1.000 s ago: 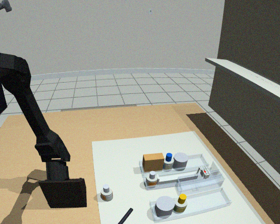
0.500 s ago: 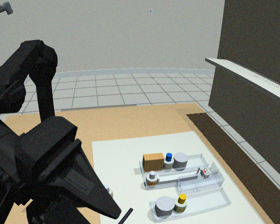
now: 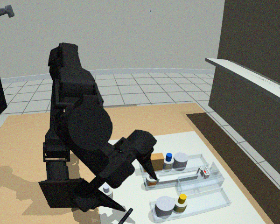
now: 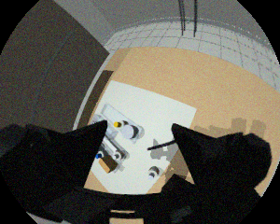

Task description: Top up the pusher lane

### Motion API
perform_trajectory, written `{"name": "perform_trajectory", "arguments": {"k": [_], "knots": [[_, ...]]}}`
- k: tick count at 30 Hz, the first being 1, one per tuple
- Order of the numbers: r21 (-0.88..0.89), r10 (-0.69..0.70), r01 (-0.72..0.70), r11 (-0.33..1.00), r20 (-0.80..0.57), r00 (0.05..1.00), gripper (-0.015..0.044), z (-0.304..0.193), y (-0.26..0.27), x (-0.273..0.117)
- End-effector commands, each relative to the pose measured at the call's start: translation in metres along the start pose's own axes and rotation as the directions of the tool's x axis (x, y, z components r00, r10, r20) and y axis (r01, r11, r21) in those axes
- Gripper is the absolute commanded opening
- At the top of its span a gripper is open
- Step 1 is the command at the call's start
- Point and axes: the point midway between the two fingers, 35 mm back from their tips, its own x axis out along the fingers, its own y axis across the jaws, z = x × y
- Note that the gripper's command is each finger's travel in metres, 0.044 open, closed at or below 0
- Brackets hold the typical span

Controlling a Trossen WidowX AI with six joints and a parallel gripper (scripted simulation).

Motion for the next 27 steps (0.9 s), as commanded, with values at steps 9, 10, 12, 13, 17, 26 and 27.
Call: {"name": "perform_trajectory", "arguments": {"k": [9,10,12,13,17,26,27], "knots": [[-0.756,-0.336,-0.067,0.651,-0.366,0.868,0.0440,-0.162,-0.007,0.028],[-0.790,-0.363,-0.102,0.604,-0.387,0.848,0.0440,-0.172,-0.010,0.027],[-0.842,-0.418,-0.183,0.507,-0.426,0.803,0.0440,-0.193,-0.016,0.025],[-0.859,-0.444,-0.227,0.459,-0.443,0.779,0.0440,-0.203,-0.020,0.023],[-0.871,-0.476,-0.284,0.400,-0.462,0.748,0.0440,-0.215,-0.024,0.021],[-0.872,-0.476,-0.284,0.400,-0.462,0.748,0.0440,-0.211,-0.024,0.023],[-0.872,-0.476,-0.284,0.399,-0.462,0.748,0.0440,-0.212,-0.025,0.025]]}}
